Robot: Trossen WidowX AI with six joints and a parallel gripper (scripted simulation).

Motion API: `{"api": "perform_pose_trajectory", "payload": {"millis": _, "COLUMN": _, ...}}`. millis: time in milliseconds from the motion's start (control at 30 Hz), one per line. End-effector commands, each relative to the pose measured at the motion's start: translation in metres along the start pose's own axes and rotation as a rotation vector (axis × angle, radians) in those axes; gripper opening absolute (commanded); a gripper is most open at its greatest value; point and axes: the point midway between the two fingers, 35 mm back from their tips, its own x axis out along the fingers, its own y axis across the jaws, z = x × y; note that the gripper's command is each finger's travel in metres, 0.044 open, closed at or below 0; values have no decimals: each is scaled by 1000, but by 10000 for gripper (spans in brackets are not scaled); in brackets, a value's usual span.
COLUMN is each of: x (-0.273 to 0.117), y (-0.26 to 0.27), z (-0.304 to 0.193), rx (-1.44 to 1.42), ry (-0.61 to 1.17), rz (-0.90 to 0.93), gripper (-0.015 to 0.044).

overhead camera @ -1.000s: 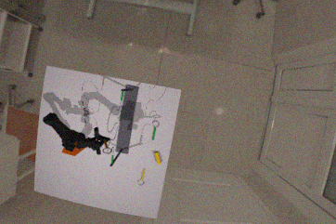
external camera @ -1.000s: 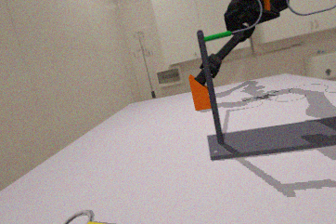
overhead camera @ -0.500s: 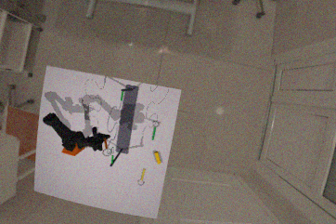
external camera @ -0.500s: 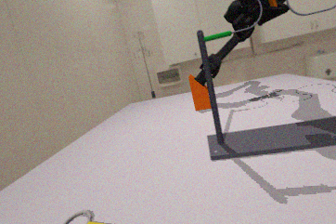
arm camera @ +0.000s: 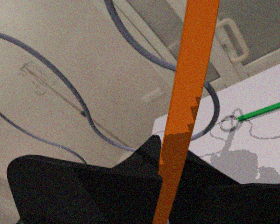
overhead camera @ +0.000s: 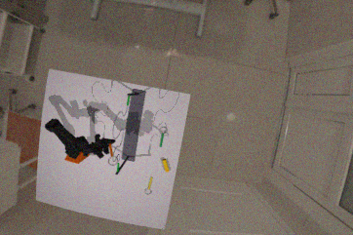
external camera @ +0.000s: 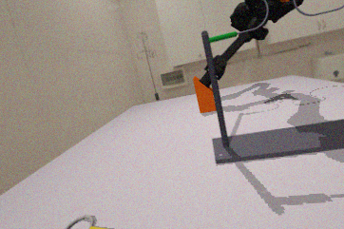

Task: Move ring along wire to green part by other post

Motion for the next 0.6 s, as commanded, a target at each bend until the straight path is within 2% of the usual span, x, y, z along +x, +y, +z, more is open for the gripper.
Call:
{"api": "perform_pose_trajectory", "payload": {"millis": 0, "x": 0, "y": 2, "z": 1, "rx": 66, "ry": -13, "rz": 30, "gripper": -150}}
{"api": "perform_pose_trajectory", "payload": {"millis": 567, "x": 0, "y": 24, "z": 5, "rx": 368, "ry": -52, "rz": 200, "gripper": -150}}
